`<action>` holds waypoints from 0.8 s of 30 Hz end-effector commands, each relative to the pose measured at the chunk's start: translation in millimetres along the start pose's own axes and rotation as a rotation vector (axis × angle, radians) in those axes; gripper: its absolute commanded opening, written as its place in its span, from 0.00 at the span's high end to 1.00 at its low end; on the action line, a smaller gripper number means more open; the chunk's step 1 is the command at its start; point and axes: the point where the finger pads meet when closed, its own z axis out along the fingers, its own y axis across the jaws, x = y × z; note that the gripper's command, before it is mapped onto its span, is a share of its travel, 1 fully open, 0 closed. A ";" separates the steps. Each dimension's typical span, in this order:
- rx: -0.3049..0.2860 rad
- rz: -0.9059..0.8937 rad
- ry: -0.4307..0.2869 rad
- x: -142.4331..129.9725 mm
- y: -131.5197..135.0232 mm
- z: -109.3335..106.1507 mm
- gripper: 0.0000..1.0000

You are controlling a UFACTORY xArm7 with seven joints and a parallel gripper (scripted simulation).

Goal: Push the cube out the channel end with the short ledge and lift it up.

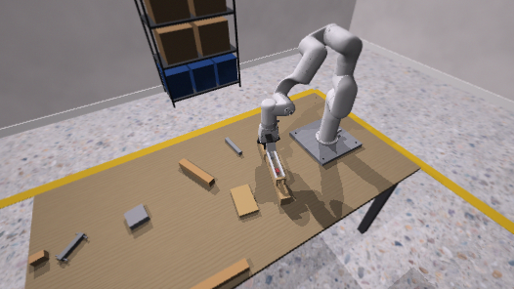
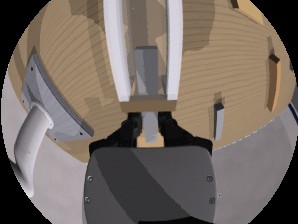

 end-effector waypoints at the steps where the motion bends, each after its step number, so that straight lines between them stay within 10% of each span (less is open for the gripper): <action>1: -0.004 0.000 0.000 4.8 1.7 -1.1 1.00; 17: -0.004 0.000 0.000 5.9 1.7 -1.1 1.00; 18: -0.004 0.000 0.000 5.9 1.7 -1.1 0.62; 24: -0.004 0.000 0.000 5.9 1.7 -1.1 0.62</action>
